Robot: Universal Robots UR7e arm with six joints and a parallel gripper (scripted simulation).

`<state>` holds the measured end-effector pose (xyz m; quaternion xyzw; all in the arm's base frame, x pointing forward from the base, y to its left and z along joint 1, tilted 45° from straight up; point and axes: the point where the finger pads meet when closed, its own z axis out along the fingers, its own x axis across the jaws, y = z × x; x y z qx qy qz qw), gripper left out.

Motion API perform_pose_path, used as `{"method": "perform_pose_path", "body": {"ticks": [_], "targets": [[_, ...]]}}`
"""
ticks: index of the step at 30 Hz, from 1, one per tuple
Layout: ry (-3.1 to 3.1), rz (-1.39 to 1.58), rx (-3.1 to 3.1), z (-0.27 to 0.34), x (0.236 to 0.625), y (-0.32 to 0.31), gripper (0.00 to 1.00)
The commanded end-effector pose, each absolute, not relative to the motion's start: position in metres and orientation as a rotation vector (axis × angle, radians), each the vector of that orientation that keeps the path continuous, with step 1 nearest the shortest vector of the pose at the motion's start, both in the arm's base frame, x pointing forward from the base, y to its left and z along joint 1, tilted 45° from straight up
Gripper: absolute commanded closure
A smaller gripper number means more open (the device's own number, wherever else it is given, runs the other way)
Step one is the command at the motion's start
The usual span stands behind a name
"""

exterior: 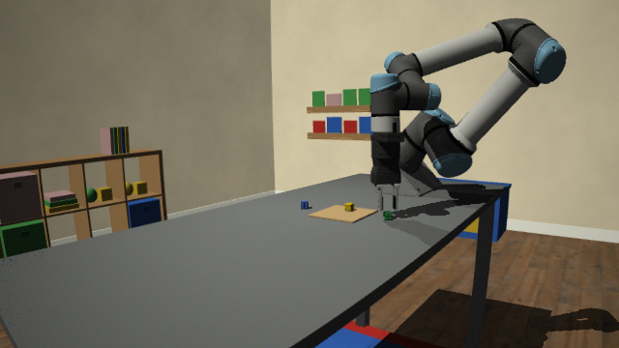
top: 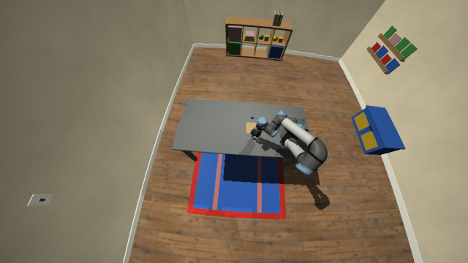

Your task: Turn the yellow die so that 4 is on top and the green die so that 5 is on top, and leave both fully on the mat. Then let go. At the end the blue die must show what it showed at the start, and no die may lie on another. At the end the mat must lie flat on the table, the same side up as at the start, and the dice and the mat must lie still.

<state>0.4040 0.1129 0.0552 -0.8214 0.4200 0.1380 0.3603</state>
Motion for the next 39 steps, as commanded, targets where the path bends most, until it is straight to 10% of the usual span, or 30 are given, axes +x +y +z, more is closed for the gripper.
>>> {"method": "perform_pose_path", "body": {"ticks": [1, 39], "targets": [[1.083, 0.355, -2.117, 0.053, 0.404, 0.115, 0.30], [1.083, 0.355, -2.117, 0.037, 0.406, 0.131, 0.30]]}}
